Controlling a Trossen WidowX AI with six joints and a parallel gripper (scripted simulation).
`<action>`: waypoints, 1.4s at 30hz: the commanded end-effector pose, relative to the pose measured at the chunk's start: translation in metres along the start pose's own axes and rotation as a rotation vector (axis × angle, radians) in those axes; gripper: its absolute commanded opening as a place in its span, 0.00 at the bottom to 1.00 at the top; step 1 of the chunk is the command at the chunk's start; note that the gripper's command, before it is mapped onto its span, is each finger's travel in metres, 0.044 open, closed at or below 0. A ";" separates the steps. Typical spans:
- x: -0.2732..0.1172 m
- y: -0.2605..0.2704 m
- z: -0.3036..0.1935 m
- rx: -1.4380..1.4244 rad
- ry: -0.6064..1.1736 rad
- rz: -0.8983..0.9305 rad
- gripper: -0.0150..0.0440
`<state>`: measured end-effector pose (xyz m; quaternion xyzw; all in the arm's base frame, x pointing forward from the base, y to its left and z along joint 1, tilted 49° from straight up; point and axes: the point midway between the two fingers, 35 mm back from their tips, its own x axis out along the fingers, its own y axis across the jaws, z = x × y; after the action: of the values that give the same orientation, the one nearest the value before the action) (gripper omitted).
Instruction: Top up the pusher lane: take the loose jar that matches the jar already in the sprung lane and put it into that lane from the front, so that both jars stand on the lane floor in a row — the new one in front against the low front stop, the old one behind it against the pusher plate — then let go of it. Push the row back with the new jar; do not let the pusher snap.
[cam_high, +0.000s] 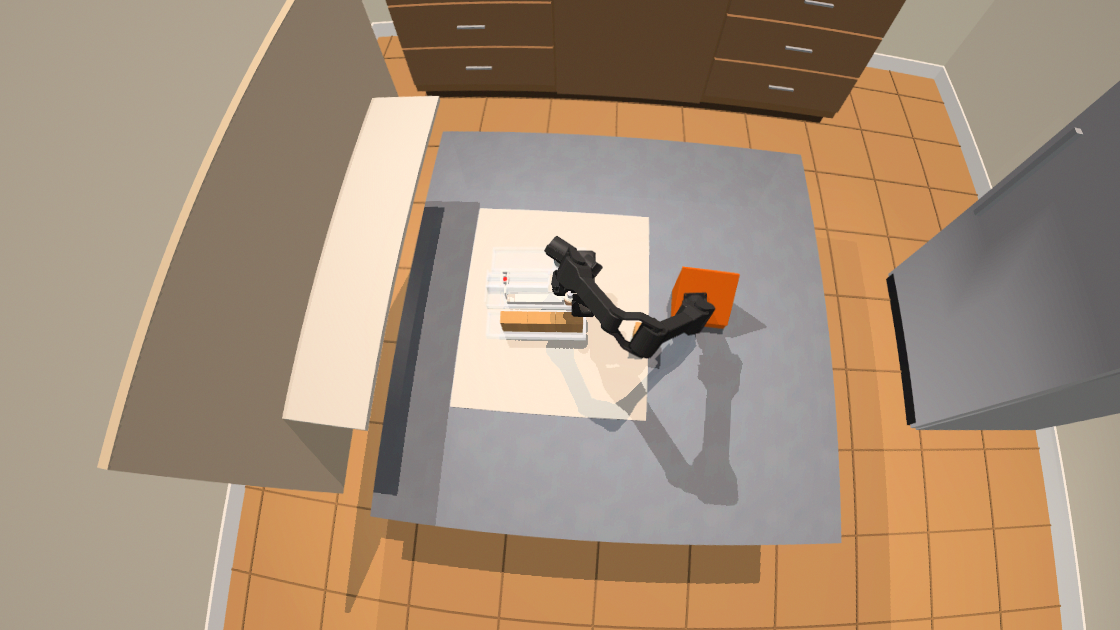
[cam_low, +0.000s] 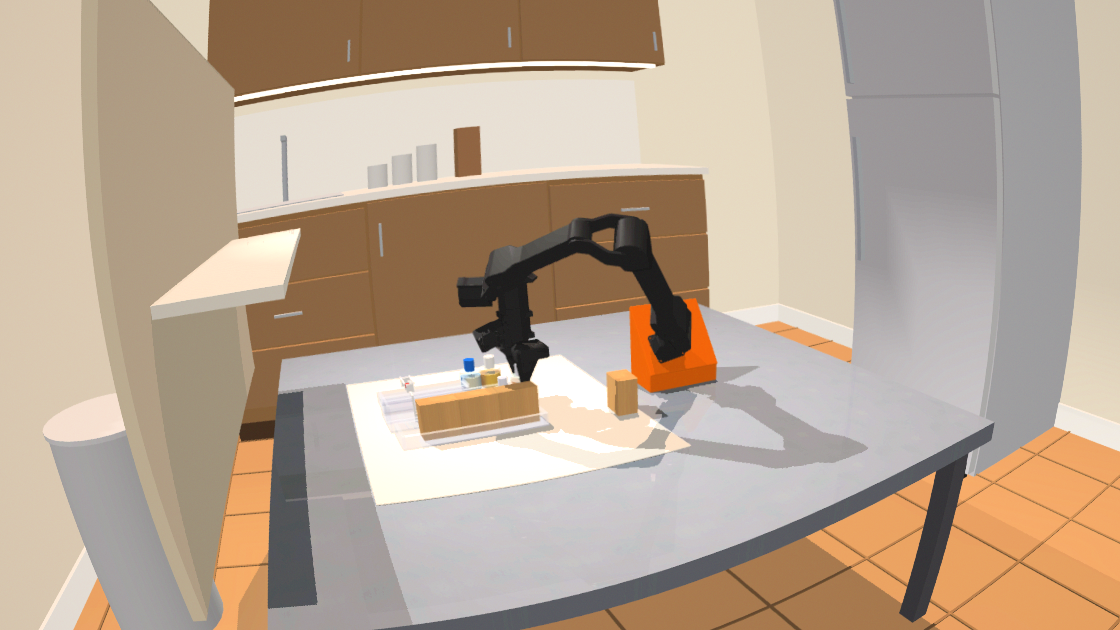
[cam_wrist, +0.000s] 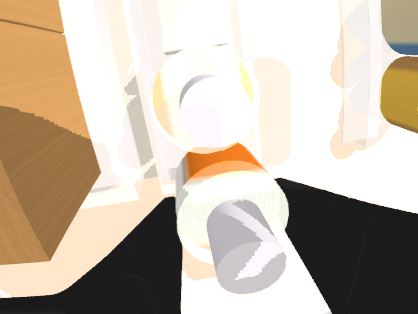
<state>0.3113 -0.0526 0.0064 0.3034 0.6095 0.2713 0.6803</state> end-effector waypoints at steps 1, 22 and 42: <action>-0.003 0.002 0.009 -0.013 -0.023 0.005 0.25; -0.006 0.004 0.018 -0.014 -0.023 0.005 0.25; -0.007 0.005 0.024 -0.014 -0.023 0.005 0.25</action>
<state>0.3271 -0.0552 0.0125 0.3029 0.6097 0.2715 0.6803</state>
